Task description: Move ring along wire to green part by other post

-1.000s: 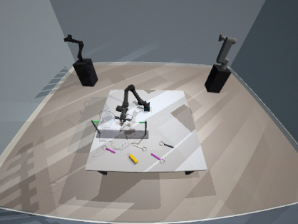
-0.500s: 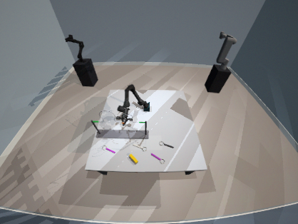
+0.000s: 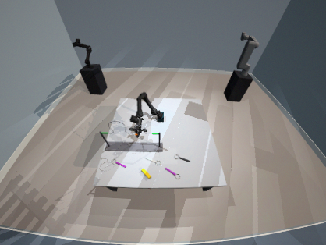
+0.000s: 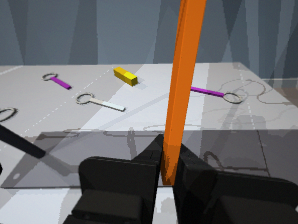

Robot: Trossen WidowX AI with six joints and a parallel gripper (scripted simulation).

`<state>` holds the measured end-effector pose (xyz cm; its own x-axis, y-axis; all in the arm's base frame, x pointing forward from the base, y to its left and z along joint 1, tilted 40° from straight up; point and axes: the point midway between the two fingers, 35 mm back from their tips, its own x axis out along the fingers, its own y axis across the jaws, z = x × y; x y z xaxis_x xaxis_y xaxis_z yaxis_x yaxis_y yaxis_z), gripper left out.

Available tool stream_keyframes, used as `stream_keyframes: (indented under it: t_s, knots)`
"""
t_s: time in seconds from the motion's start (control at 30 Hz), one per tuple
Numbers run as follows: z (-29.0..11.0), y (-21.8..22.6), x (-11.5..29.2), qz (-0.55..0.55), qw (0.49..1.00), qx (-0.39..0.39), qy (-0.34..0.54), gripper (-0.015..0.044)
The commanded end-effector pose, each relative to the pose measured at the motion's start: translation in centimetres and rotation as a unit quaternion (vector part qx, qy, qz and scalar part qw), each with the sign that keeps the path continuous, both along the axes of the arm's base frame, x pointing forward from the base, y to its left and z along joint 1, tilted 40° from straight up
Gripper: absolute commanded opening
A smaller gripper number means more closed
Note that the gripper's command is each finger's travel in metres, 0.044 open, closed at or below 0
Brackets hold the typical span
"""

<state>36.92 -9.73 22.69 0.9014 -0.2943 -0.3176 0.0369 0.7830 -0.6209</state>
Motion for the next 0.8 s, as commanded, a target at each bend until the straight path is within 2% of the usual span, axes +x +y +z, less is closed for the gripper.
stream_keyframes:
  t_s: [0.0,0.3,0.77]
  knots:
    - [-0.6,0.8,-0.3,-0.001,1.000,0.024,0.002,-0.0150]
    - [-1.9,2.9,-0.4,-0.001,0.995,0.094,0.009,-0.0150]
    - [-3.2,7.7,-0.9,0.001,0.968,0.252,0.023,-0.0150]
